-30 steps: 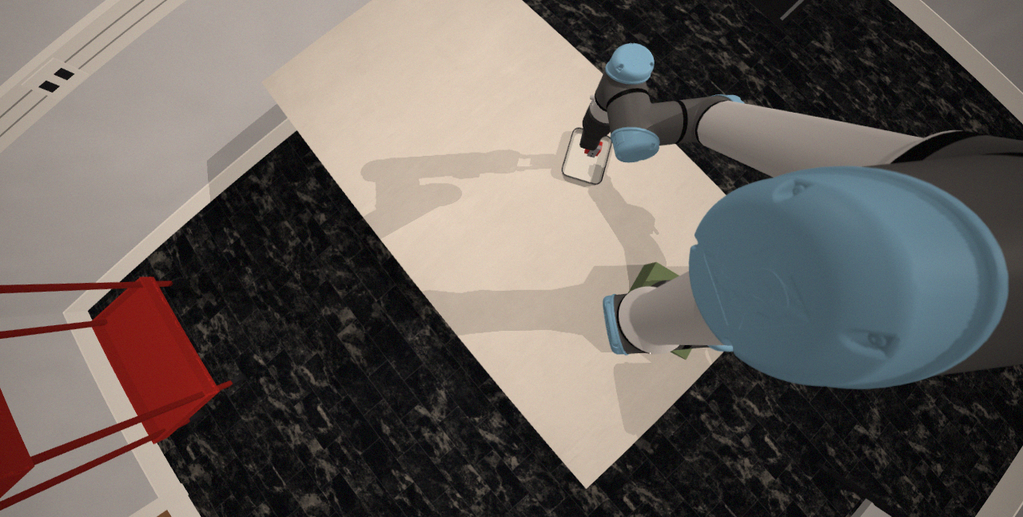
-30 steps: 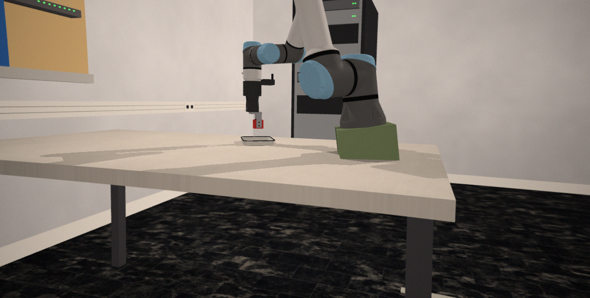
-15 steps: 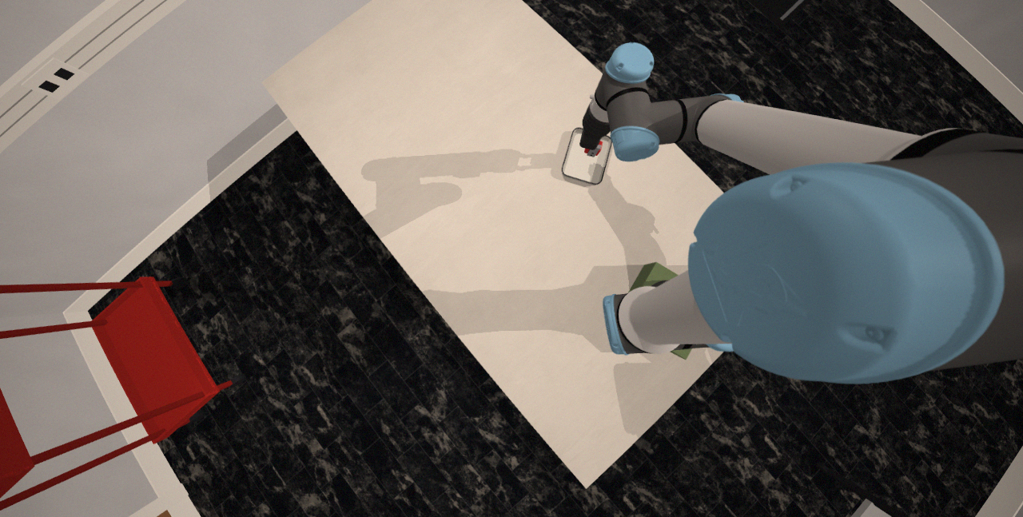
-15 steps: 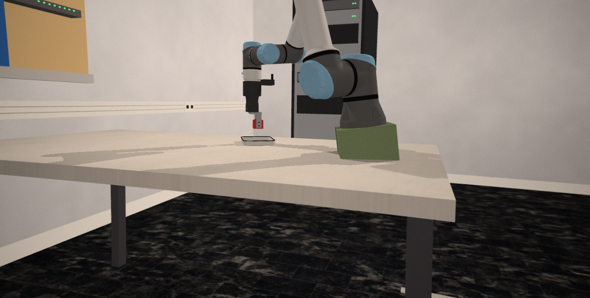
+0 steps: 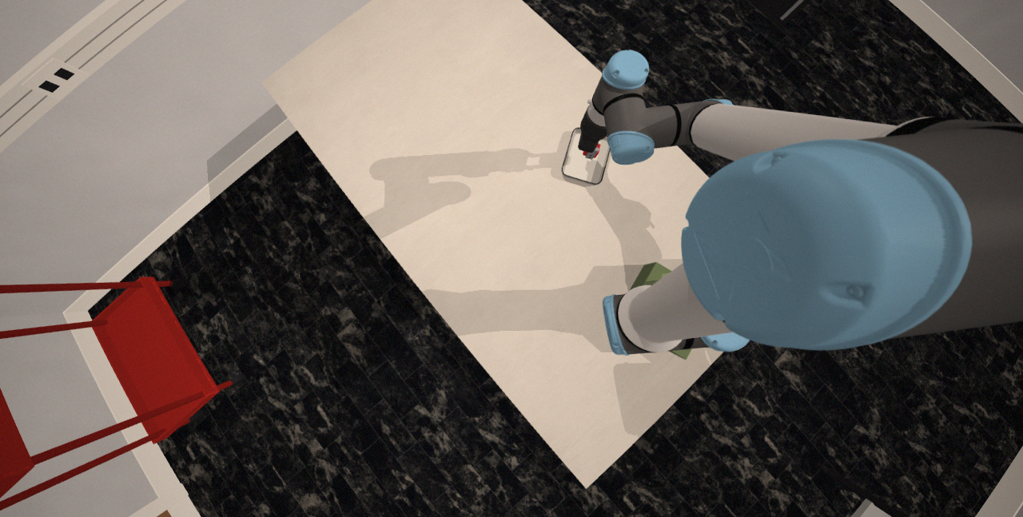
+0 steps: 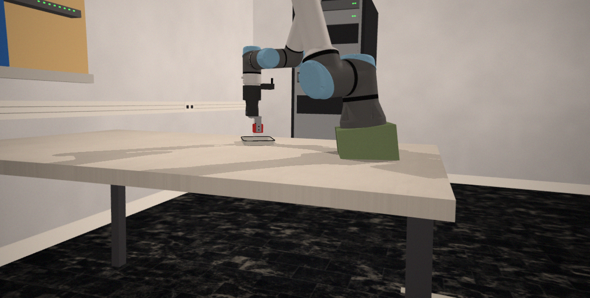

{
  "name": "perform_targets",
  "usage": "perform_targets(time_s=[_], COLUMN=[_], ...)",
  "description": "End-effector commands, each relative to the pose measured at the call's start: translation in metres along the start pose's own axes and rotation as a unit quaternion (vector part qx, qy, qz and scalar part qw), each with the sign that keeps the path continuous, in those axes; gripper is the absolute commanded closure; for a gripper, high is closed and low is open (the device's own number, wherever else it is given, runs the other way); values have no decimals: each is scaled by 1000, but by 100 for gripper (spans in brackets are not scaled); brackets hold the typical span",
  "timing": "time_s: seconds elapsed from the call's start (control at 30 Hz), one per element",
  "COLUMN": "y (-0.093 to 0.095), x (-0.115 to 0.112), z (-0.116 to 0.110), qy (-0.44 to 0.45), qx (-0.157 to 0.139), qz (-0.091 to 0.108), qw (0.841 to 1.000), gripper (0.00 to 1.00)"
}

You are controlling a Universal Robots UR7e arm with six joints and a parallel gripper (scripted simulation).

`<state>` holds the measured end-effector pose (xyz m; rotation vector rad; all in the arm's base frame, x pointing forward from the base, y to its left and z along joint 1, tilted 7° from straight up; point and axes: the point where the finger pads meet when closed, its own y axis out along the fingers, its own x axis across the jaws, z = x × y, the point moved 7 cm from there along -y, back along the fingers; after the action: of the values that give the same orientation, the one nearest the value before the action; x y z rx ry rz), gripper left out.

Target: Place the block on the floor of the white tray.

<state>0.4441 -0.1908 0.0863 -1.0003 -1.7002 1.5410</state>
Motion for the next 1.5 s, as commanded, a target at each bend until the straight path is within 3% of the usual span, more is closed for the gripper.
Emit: perform_targets(time_s=[0.0, 0.47, 1.47], y=[13, 36, 38], x=[-1, -1, -1], z=[-1, -1, -2], qy=[0, 0, 0], qx=[0, 0, 0], qz=[1, 1, 1], qw=[1000, 1000, 1000], gripper=[100, 100, 100])
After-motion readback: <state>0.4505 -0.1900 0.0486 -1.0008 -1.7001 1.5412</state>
